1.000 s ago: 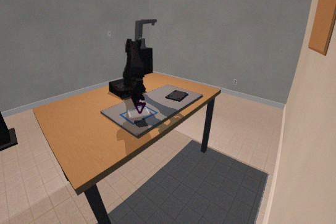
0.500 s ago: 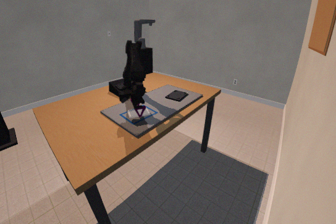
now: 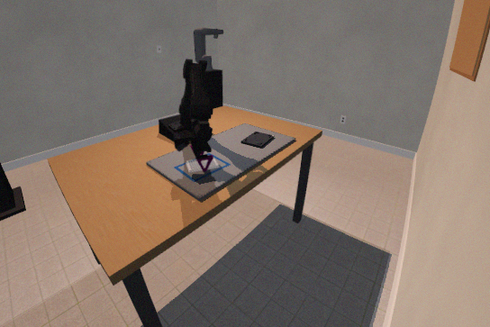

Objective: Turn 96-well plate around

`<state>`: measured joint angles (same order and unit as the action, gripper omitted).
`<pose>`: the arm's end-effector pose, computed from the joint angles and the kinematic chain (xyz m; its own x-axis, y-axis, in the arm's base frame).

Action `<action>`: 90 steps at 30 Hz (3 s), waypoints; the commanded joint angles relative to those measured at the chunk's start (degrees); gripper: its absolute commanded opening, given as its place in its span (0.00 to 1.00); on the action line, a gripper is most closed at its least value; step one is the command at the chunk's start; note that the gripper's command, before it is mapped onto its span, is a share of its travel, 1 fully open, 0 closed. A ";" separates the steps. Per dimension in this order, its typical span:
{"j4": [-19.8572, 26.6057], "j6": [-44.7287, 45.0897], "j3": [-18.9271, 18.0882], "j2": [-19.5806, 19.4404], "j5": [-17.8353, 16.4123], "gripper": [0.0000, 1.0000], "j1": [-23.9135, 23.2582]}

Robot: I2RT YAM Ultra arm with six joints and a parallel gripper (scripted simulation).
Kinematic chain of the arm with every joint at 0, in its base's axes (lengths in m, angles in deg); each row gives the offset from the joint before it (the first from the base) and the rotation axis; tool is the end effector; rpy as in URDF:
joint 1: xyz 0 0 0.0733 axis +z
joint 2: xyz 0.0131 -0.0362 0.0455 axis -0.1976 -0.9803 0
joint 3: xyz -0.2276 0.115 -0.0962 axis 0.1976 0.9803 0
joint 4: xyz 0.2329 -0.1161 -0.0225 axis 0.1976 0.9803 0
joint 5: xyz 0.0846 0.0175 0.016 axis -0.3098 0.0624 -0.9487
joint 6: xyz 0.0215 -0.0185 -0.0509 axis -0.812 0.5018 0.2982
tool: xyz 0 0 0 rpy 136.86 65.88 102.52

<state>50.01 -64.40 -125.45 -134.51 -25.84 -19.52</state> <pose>0.3395 -0.1967 0.1904 0.4559 0.8842 0.1015 0.8564 -0.4669 0.2206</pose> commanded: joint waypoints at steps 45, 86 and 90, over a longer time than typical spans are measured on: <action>1.70 0.12 -1.88 2.48 0.55 0.00 -0.07; 13.04 1.31 -8.67 6.94 -0.04 0.00 -1.57; 14.72 1.47 -10.24 7.01 -0.10 0.00 -1.73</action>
<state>62.12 -63.41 -133.30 -129.51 -25.86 -20.20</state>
